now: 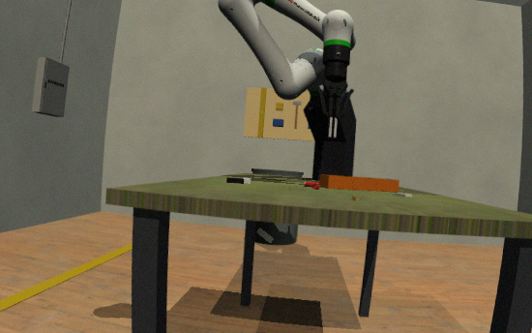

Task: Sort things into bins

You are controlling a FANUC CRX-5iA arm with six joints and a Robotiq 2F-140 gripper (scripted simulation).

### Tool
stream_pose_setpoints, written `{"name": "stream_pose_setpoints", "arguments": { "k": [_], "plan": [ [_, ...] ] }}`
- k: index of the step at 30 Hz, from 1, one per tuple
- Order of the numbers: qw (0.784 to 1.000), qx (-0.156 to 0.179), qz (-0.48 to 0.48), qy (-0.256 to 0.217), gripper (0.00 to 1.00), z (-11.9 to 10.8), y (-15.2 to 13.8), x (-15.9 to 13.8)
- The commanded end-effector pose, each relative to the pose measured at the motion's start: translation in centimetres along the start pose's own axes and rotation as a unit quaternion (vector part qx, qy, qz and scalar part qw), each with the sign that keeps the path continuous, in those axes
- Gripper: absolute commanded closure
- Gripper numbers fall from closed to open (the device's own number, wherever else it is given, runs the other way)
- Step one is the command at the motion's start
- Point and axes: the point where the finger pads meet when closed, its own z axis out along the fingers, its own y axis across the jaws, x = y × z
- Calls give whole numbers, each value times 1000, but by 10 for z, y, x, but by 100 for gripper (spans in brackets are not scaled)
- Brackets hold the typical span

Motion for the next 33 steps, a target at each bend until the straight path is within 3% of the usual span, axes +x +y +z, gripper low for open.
{"name": "stream_pose_setpoints", "arguments": {
  "k": [1,6,7,11,23,33],
  "plan": [
    [1000,0,-2,2,85,46,-10,18],
    [1000,0,-2,2,85,61,-14,22],
    [1000,0,-2,2,85,77,-18,28],
    [1000,0,-2,2,85,95,-22,34],
    [1000,0,-2,2,85,95,-22,34],
    [1000,0,-2,2,85,121,-22,34]
  ]
}}
